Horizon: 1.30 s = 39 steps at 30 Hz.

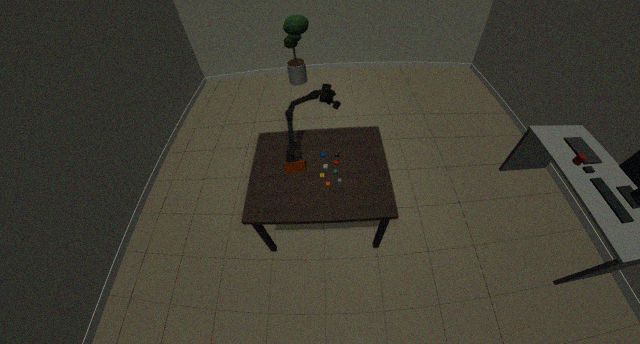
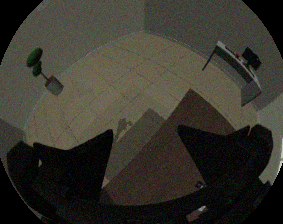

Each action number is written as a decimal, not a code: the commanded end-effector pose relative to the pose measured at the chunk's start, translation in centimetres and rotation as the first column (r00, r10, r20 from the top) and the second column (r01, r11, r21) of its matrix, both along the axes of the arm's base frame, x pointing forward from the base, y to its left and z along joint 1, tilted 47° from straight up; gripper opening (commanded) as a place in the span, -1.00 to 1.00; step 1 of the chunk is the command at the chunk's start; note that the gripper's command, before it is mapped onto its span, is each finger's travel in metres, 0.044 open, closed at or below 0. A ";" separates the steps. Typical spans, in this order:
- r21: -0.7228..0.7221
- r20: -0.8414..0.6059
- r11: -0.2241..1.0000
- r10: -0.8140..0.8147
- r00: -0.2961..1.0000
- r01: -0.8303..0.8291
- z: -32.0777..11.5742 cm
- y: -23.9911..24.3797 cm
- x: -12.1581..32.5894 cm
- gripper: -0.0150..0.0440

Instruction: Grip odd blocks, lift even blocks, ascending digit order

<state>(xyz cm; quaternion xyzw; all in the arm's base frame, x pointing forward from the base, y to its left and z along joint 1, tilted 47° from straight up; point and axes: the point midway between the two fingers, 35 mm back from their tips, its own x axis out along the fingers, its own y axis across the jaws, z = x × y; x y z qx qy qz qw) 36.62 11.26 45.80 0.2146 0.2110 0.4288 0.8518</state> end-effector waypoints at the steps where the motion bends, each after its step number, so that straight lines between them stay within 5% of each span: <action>1: -0.069 -0.082 0.994 -0.091 0.992 0.086 -5.2 -3.5 4.0 0.86; 10: -0.230 -0.248 0.952 -0.257 0.934 0.201 -17.0 -12.6 8.5 0.86; 19: -0.359 -0.432 0.911 -0.355 0.829 0.203 -29.5 -21.8 7.4 0.86; 29: -0.382 -0.656 0.919 -0.342 0.673 0.095 -42.7 -29.4 -0.3 0.86; 39: -0.188 -0.838 0.982 -0.144 0.526 -0.032 -52.5 -31.1 -12.3 0.86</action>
